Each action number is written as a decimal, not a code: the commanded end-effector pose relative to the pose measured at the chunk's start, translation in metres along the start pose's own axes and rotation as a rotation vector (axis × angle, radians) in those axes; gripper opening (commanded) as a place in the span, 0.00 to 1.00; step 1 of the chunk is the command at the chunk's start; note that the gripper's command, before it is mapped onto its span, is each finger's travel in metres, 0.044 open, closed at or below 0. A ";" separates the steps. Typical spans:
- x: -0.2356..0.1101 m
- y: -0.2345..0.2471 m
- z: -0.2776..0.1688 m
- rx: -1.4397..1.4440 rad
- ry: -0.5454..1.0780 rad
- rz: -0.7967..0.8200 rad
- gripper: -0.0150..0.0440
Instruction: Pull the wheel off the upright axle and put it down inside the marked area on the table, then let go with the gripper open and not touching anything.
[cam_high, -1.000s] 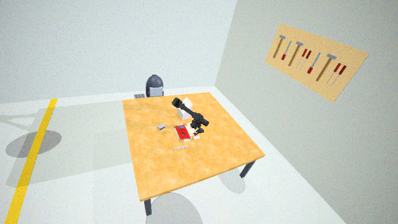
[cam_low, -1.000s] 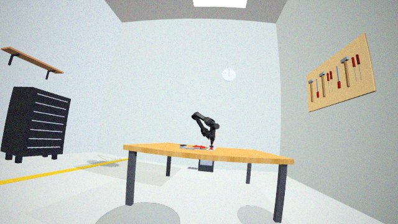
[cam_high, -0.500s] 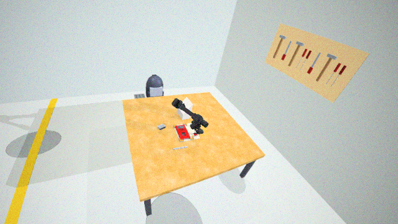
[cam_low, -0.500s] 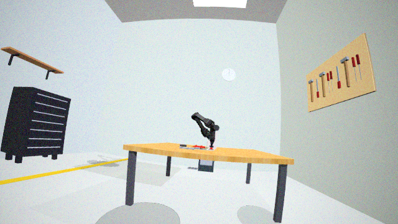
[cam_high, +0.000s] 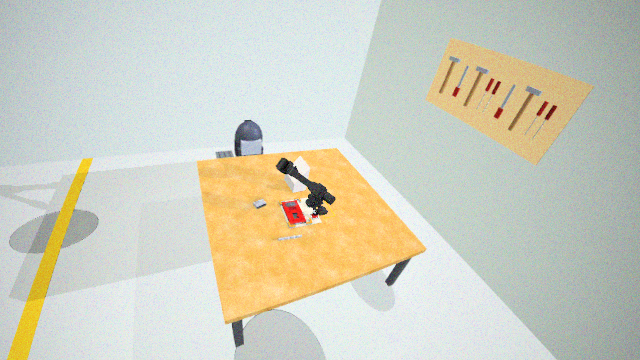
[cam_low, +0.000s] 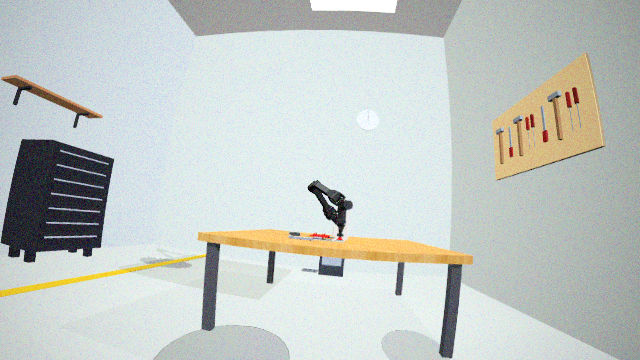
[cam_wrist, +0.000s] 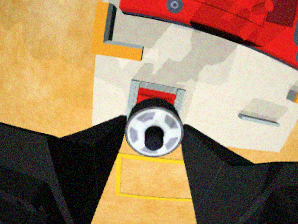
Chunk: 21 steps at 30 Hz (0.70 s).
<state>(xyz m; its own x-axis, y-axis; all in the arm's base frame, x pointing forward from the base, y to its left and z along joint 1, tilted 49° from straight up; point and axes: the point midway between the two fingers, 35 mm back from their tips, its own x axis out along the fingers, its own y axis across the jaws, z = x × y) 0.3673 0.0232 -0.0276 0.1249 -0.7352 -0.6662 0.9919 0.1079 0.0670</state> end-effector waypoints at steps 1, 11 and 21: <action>-0.002 0.001 0.000 0.006 0.002 0.003 0.25; -0.006 0.001 0.000 0.005 0.002 0.003 0.25; -0.009 0.001 -0.001 0.005 0.002 0.004 0.25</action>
<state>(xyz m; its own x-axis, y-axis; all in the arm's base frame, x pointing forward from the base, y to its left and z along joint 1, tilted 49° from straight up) 0.3669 0.0236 -0.0255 0.1178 -0.7369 -0.6657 0.9929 0.0977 0.0676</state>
